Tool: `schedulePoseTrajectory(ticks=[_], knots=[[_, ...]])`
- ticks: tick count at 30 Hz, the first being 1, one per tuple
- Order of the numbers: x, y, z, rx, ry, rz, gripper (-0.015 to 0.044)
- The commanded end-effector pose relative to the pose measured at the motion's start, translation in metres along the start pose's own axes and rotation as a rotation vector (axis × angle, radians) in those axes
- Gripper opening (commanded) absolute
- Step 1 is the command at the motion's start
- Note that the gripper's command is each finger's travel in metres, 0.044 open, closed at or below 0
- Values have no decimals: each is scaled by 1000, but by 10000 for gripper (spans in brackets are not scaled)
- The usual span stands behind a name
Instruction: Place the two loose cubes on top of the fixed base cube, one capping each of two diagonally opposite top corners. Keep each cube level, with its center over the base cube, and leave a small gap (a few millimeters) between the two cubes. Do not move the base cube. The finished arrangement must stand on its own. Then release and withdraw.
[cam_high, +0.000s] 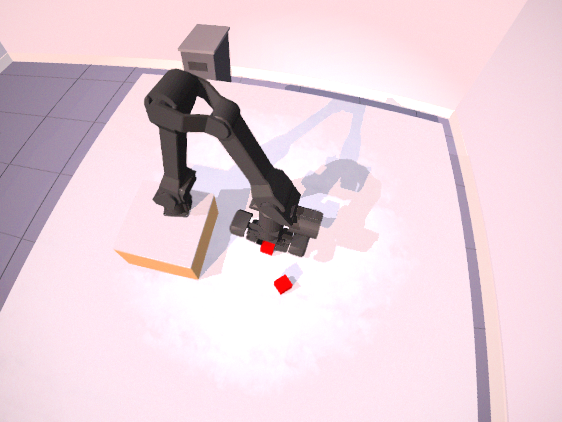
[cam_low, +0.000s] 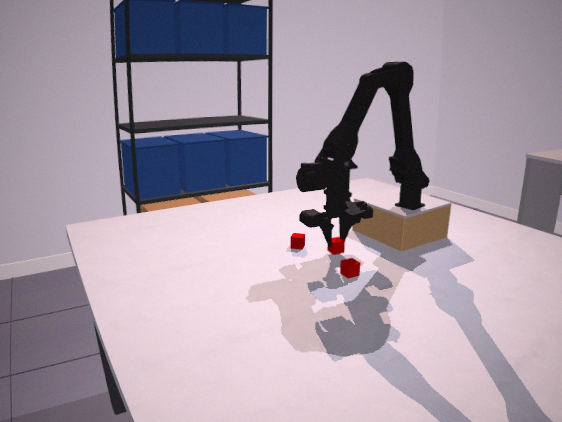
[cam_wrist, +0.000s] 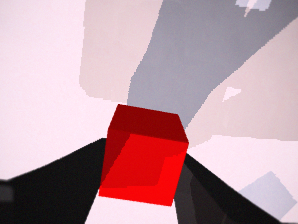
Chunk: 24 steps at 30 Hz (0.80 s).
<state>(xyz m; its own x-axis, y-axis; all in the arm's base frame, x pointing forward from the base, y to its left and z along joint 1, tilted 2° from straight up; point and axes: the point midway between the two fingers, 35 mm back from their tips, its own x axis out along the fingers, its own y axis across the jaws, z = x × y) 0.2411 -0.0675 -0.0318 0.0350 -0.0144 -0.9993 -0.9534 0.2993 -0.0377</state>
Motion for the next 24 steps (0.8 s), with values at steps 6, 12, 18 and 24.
schedulePoseTrajectory(ticks=[6,12,18,24], knots=[[-29,-8,1,-4,-6,-17,105],[-47,-9,1,-4,-6,-17,105],[-66,-8,1,-4,-6,-17,105],[-85,-5,1,-4,-6,-17,105]])
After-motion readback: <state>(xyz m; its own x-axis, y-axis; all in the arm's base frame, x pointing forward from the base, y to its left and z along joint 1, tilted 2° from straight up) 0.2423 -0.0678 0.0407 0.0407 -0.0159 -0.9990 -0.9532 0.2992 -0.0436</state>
